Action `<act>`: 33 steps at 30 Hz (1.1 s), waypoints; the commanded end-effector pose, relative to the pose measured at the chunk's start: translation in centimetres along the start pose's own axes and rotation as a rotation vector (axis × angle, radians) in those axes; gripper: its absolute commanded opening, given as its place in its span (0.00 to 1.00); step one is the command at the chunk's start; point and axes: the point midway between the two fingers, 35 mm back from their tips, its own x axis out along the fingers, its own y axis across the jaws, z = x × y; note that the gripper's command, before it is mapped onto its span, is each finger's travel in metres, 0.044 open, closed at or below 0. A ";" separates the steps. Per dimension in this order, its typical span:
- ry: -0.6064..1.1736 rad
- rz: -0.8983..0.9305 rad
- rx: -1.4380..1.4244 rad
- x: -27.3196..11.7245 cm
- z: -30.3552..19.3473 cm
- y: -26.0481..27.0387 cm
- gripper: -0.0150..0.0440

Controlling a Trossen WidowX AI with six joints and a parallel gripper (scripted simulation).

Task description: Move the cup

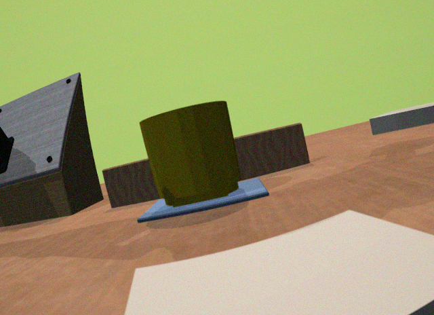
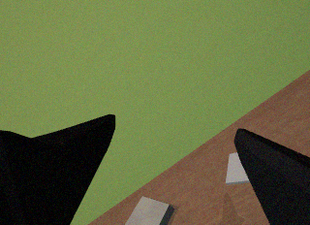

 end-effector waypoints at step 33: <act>1.821 0.199 -1.414 -5.0 -22.2 -4.6 0.54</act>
